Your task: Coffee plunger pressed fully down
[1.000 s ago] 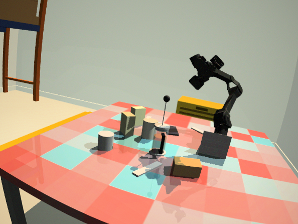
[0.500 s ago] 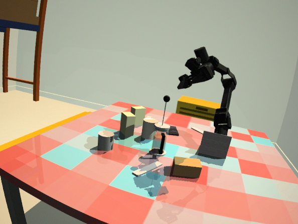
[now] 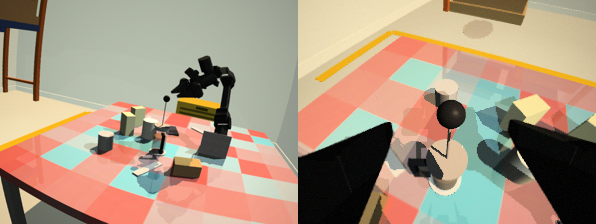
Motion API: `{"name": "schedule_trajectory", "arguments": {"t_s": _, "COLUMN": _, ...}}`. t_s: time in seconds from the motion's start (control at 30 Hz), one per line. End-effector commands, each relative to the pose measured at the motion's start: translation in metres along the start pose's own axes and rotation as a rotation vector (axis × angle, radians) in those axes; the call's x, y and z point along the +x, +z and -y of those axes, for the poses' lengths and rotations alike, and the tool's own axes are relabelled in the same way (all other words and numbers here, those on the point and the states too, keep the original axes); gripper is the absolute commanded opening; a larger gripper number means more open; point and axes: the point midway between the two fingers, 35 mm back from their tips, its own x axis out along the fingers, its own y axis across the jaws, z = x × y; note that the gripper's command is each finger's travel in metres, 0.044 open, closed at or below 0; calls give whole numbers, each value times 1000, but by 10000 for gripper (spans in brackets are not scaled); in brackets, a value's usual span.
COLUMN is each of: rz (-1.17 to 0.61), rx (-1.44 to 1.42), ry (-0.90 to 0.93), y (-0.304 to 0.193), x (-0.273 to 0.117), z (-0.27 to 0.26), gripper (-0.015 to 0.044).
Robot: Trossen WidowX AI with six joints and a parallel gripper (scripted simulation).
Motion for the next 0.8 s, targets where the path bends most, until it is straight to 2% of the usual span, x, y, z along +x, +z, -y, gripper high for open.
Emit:
{"name": "schedule_trajectory", "arguments": {"t_s": 0.0, "rz": 6, "rx": -4, "ry": -14, "y": -2, "x": 2, "z": 2, "gripper": 440}}
{"name": "schedule_trajectory", "arguments": {"t_s": 0.77, "rz": 8, "rx": -3, "ry": -15, "y": -2, "x": 39, "z": 3, "gripper": 440}}
